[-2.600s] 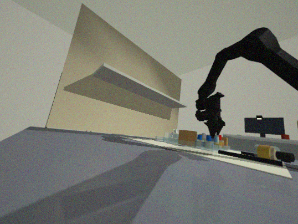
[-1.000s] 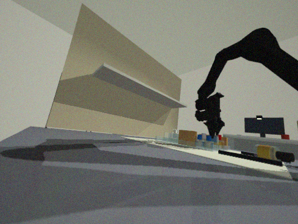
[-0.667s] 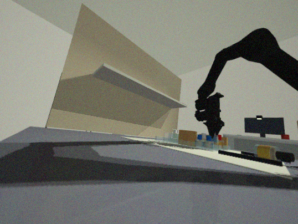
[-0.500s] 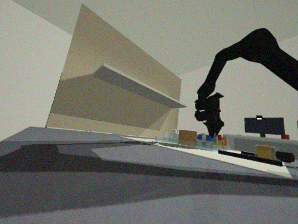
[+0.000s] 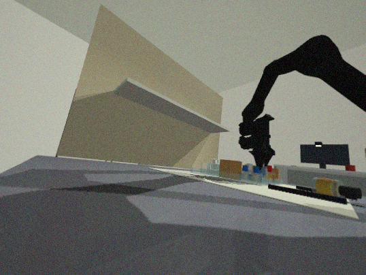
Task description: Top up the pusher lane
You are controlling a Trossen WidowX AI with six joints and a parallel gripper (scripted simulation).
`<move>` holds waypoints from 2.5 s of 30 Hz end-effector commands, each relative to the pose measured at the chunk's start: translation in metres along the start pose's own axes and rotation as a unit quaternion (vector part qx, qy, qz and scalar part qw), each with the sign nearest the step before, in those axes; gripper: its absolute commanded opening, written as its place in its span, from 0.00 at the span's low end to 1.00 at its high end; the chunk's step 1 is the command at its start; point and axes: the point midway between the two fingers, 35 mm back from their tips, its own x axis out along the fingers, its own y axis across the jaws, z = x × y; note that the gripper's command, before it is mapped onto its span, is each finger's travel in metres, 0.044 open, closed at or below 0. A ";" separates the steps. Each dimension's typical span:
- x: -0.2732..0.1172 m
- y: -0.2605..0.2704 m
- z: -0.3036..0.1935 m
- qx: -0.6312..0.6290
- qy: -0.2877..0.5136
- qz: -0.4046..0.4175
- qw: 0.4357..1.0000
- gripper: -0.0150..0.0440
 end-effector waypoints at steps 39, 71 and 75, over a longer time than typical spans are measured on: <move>0.011 0.001 0.004 -0.006 -0.009 0.003 1.000 0.25; 0.019 0.001 0.003 -0.006 -0.009 0.004 1.000 0.25; 0.020 0.000 0.002 -0.006 -0.009 0.004 1.000 0.25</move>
